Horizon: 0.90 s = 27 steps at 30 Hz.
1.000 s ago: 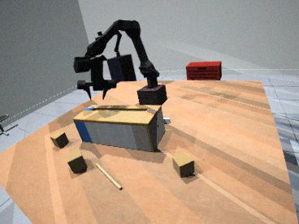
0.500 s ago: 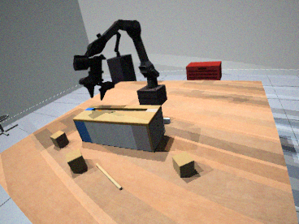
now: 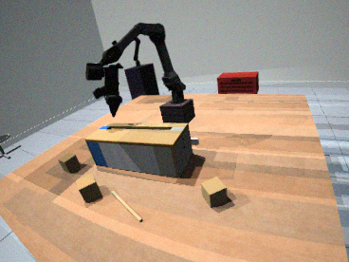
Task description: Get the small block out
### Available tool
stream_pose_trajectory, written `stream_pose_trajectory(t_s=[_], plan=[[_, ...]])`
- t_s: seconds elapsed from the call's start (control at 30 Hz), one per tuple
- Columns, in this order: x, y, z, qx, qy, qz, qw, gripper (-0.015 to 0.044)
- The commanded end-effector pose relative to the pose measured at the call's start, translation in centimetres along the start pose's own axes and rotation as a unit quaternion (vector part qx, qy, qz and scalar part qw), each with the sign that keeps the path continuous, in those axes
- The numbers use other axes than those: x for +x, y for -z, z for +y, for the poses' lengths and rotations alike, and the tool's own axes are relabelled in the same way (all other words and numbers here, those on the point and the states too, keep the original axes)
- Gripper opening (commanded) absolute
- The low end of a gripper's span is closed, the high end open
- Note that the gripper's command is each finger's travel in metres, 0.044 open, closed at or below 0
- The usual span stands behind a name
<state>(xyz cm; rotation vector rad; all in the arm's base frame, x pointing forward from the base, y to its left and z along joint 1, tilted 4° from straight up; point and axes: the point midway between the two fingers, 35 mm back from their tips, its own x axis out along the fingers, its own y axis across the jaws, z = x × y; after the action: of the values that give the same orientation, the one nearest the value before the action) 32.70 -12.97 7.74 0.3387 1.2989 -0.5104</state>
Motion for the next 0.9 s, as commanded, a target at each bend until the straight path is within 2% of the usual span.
stream_pose_trajectory(t_s=[0.0,0.33,0.87], plan=[[0.2,0.9,-1.0,0.446,-0.052,0.029,0.893,0.0285],[-0.1,0.9,-1.4,0.652,-0.069,0.053,0.753,0.0285],[-0.6,0.9,-2.1,0.889,-0.075,0.105,0.44,0.0285]])
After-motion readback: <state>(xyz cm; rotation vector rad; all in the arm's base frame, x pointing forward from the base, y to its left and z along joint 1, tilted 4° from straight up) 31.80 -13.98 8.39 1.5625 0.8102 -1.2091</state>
